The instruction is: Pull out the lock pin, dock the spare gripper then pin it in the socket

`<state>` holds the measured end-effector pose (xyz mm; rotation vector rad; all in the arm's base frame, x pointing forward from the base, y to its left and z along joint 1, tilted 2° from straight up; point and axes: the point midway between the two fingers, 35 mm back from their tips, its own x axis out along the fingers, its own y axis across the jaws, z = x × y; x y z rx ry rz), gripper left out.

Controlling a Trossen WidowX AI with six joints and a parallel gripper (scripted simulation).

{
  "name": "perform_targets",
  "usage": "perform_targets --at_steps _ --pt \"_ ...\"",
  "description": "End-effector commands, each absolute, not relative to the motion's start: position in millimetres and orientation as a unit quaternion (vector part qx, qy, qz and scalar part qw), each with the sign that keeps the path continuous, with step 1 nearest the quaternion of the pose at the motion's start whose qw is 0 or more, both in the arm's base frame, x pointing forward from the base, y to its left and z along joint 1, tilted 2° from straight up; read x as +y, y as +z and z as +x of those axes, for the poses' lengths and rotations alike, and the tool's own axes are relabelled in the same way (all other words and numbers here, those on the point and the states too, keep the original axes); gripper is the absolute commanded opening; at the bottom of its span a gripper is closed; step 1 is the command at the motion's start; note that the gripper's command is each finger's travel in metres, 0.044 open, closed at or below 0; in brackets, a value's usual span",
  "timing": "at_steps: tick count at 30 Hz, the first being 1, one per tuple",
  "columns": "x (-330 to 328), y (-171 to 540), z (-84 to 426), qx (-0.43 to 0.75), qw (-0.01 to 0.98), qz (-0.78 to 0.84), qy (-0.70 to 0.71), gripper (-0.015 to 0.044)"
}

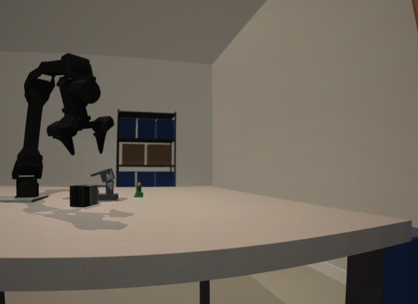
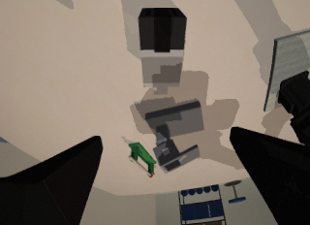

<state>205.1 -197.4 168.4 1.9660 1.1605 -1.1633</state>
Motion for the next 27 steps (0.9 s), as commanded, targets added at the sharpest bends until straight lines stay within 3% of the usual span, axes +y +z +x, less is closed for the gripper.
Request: perform_targets --at_steps 1,10,27 --pt "-198.2 154.5 205.7 0.435 0.276 0.739 -0.434 0.0440" --pt "-197.1 99.3 208.3 0.445 0.258 0.740 -0.434 0.0440" --pt "-197.8 76.6 208.7 0.445 0.258 0.740 -0.434 0.0440"
